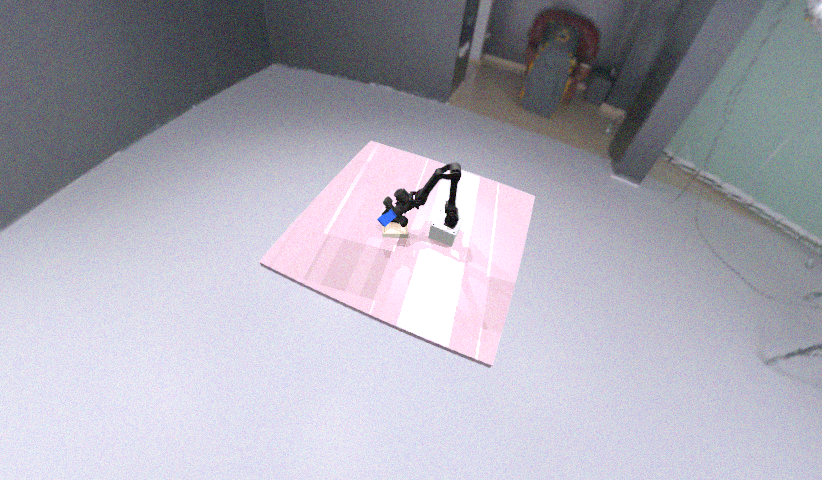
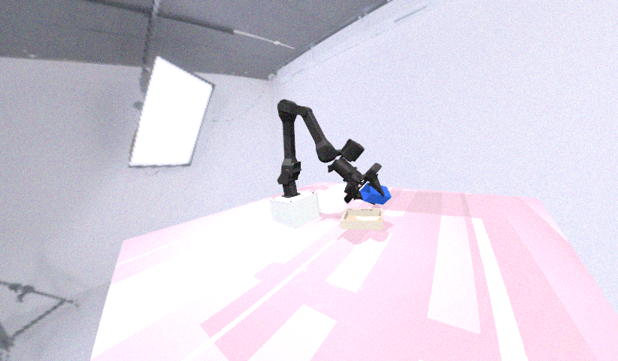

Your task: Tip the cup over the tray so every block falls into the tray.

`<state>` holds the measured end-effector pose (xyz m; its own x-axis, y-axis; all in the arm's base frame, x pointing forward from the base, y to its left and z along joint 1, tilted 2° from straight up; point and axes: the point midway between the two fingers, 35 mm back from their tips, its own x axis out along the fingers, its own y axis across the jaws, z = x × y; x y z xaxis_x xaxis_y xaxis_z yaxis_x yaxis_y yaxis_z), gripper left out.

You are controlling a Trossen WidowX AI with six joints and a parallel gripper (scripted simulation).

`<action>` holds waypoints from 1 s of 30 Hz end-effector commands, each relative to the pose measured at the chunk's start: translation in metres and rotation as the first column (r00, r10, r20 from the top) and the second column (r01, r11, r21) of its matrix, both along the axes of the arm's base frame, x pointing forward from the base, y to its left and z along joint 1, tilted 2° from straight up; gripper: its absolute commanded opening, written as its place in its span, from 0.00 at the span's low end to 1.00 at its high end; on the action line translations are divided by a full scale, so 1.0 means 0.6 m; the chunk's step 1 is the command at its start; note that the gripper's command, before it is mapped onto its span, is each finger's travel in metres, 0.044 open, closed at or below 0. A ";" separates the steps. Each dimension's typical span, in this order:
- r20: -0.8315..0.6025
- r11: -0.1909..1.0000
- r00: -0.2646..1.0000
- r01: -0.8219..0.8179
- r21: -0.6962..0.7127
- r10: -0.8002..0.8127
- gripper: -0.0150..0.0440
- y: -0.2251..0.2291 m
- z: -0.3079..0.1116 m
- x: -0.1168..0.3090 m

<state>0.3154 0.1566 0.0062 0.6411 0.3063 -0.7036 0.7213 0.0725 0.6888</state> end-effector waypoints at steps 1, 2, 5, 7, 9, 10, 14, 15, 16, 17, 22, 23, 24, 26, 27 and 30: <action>-0.034 0.996 0.997 0.069 0.062 -0.067 0.25 0.000 -0.003 0.000; -0.041 0.994 0.996 0.085 0.075 -0.082 0.25 0.001 -0.004 0.000; -0.066 0.985 0.990 0.132 0.115 -0.126 0.25 0.001 -0.005 0.000; -0.083 0.976 0.985 0.164 0.140 -0.154 0.25 0.001 -0.006 0.000; -0.101 0.967 0.978 0.196 0.165 -0.181 0.25 0.001 -0.007 0.000; -0.110 0.961 0.975 0.212 0.177 -0.195 0.25 0.001 -0.007 0.000; -0.148 0.935 0.958 0.276 0.224 -0.247 0.25 0.001 -0.009 0.001; -0.158 0.927 0.953 0.292 0.235 -0.260 0.25 0.001 -0.010 0.001; -0.168 0.919 0.947 0.308 0.246 -0.272 0.25 0.001 -0.010 0.001; -0.178 0.911 0.942 0.324 0.256 -0.284 0.25 0.001 -0.011 0.001; -0.232 0.863 0.911 0.401 0.306 -0.341 0.25 0.002 -0.013 0.001; -0.242 0.853 0.904 0.417 0.315 -0.352 0.25 0.002 -0.014 0.001; -0.253 0.842 0.897 0.432 0.324 -0.362 0.25 0.002 -0.014 0.001; -0.276 0.819 0.882 0.462 0.342 -0.382 0.25 0.002 -0.015 0.001; -0.287 0.807 0.874 0.477 0.350 -0.392 0.25 0.002 -0.016 0.002; -0.322 0.768 0.849 0.520 0.373 -0.419 0.25 0.002 -0.017 0.002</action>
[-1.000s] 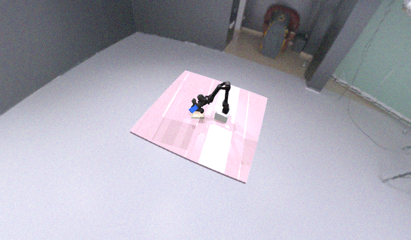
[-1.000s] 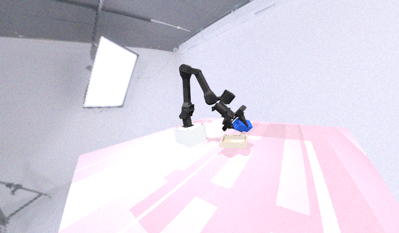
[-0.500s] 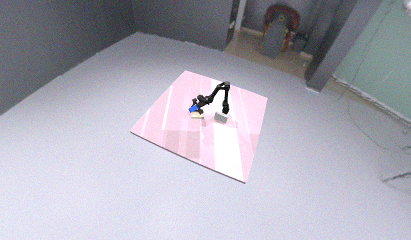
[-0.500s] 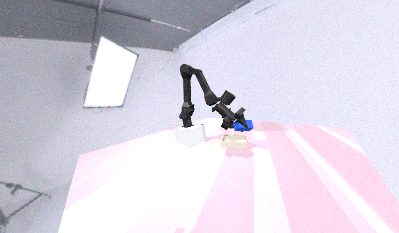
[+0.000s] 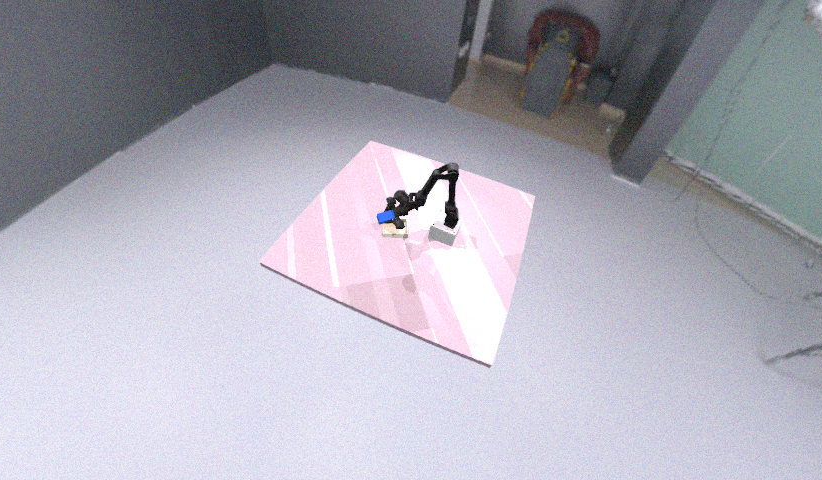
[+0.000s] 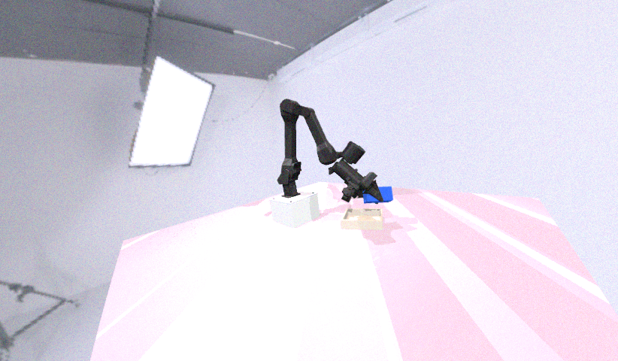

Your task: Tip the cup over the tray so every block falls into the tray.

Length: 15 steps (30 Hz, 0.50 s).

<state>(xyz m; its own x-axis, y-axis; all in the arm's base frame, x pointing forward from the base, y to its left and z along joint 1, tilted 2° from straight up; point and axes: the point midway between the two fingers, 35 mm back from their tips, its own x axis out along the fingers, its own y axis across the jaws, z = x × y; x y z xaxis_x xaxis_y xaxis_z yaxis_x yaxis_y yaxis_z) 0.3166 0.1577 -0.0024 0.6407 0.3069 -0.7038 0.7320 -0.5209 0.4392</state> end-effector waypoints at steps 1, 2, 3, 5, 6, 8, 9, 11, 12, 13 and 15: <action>-0.033 0.996 0.997 0.070 0.062 -0.068 0.25 0.000 -0.003 0.000; -0.041 0.994 0.996 0.085 0.075 -0.082 0.25 0.000 -0.004 0.000; -0.049 0.991 0.994 0.101 0.088 -0.097 0.25 0.000 -0.004 0.000; -0.065 0.984 0.990 0.133 0.114 -0.126 0.25 0.001 -0.005 0.000; -0.074 0.981 0.987 0.149 0.127 -0.140 0.25 0.001 -0.005 0.000; -0.091 0.972 0.981 0.181 0.152 -0.168 0.25 0.001 -0.006 0.000; -0.100 0.967 0.978 0.197 0.165 -0.182 0.25 0.001 -0.007 0.000; -0.119 0.955 0.971 0.229 0.189 -0.209 0.25 0.001 -0.008 0.000; -0.128 0.949 0.966 0.245 0.200 -0.222 0.25 0.001 -0.008 0.000; -0.138 0.942 0.962 0.261 0.212 -0.235 0.25 0.001 -0.009 0.000; -0.158 0.927 0.952 0.292 0.234 -0.261 0.25 0.001 -0.010 0.001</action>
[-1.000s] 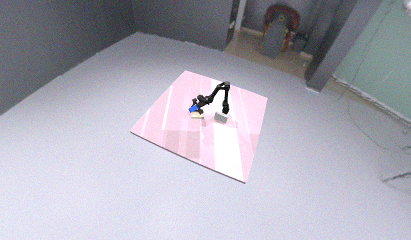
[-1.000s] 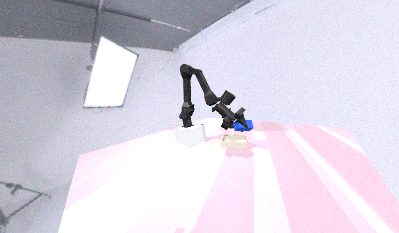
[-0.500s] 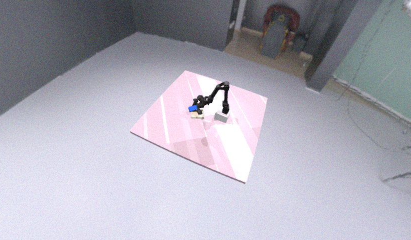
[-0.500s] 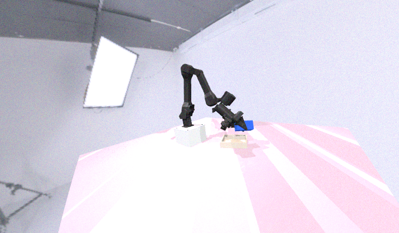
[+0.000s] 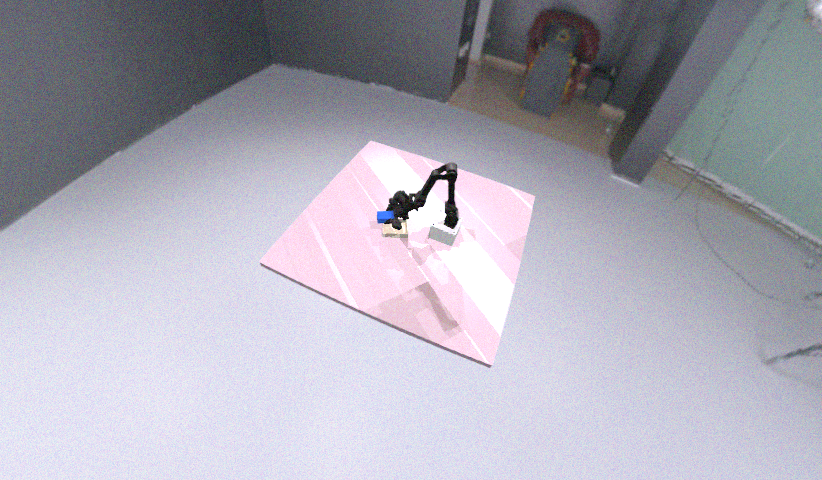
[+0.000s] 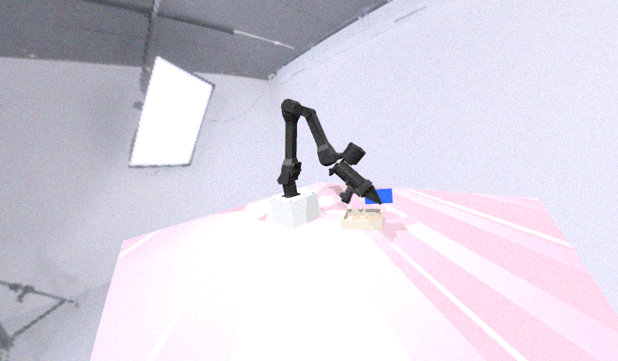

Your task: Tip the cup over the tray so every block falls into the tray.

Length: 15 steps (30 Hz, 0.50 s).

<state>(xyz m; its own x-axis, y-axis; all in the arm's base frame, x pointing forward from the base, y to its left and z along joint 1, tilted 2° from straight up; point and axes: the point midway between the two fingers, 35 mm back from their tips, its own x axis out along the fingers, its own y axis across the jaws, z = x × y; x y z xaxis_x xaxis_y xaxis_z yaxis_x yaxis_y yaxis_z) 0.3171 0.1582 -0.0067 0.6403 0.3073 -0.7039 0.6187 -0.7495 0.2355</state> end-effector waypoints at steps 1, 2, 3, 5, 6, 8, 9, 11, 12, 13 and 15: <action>-0.033 0.996 0.997 0.070 0.061 -0.068 0.25 0.000 -0.003 0.000; -0.041 0.994 0.996 0.086 0.075 -0.083 0.25 0.000 -0.003 0.000; -0.049 0.991 0.994 0.101 0.088 -0.097 0.25 0.000 -0.004 0.000; -0.065 0.985 0.990 0.133 0.114 -0.126 0.25 0.000 -0.005 0.000; -0.072 0.981 0.988 0.146 0.125 -0.138 0.25 0.000 -0.005 0.000; -0.078 0.979 0.986 0.157 0.133 -0.148 0.25 0.001 -0.006 0.000; -0.078 0.979 0.986 0.157 0.133 -0.148 0.25 0.001 -0.006 0.000; -0.078 0.979 0.986 0.157 0.133 -0.148 0.25 0.001 -0.006 0.000; -0.078 0.979 0.986 0.157 0.133 -0.148 0.25 0.001 -0.006 0.000; -0.077 0.979 0.986 0.157 0.134 -0.148 0.25 0.001 -0.006 0.000; -0.068 0.978 0.987 0.155 0.140 -0.147 0.25 0.001 -0.007 0.001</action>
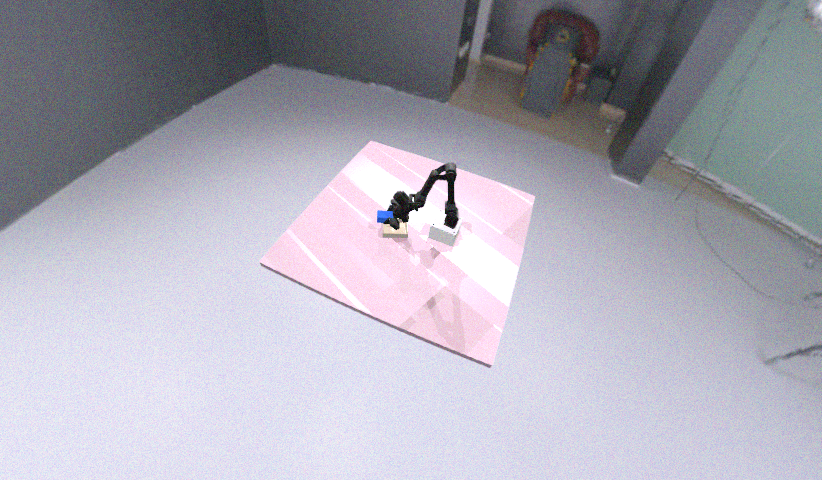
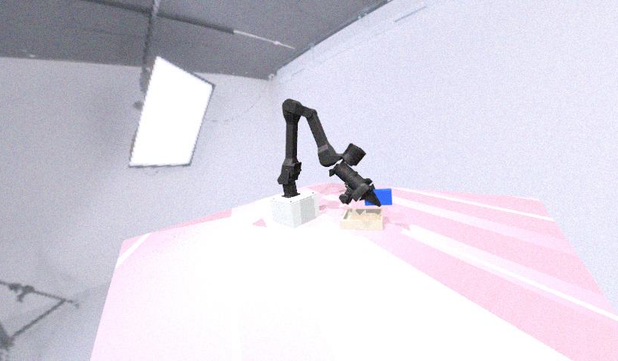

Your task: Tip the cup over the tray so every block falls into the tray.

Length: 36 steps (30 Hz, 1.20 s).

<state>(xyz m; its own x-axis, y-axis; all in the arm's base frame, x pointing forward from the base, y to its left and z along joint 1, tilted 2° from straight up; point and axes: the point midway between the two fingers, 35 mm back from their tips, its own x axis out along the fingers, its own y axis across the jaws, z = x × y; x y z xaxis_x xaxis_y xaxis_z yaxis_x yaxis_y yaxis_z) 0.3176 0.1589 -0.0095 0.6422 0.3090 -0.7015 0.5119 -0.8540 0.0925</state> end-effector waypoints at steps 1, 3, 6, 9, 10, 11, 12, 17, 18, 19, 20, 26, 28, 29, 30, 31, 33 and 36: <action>0.010 1.000 1.000 0.008 0.013 -0.008 0.25 0.001 -0.002 0.001; 0.024 1.000 1.000 0.007 0.020 -0.008 0.25 0.001 -0.003 0.002; 0.045 1.000 0.999 0.006 0.031 -0.008 0.25 0.002 -0.005 0.004; 0.065 0.999 0.998 0.005 0.041 -0.008 0.25 0.003 -0.006 0.005; 0.072 0.999 0.997 0.005 0.045 -0.008 0.25 0.003 -0.006 0.006; 0.079 0.999 0.997 0.005 0.048 -0.008 0.25 0.003 -0.006 0.006; 0.086 0.999 0.996 0.004 0.051 -0.009 0.25 0.003 -0.007 0.006; 0.120 0.998 0.993 0.002 0.069 -0.010 0.25 0.004 -0.007 0.007; 0.127 0.997 0.992 0.001 0.072 -0.010 0.25 0.004 -0.007 0.008; 0.133 0.997 0.991 0.000 0.075 -0.011 0.25 0.004 -0.007 0.008; 0.140 0.997 0.990 0.000 0.079 -0.011 0.25 0.004 -0.007 0.008; 0.181 0.995 0.983 -0.004 0.099 -0.014 0.25 0.004 -0.005 0.007; 0.194 0.994 0.981 -0.006 0.106 -0.015 0.25 0.004 -0.005 0.007; 0.201 0.994 0.980 -0.007 0.109 -0.015 0.25 0.004 -0.004 0.007; 0.207 0.994 0.978 -0.008 0.112 -0.016 0.25 0.004 -0.004 0.006; 0.214 0.993 0.977 -0.008 0.116 -0.017 0.25 0.003 -0.003 0.006; 0.227 0.992 0.974 -0.010 0.122 -0.018 0.25 0.003 -0.002 0.006; 0.247 0.991 0.969 -0.013 0.132 -0.020 0.25 0.003 0.000 0.004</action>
<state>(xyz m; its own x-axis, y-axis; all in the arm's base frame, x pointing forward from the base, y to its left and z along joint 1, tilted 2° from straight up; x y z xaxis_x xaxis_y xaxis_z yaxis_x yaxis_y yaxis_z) 0.3228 0.1616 -0.0092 0.7832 0.3810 -0.4914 0.4863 -0.8677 0.1024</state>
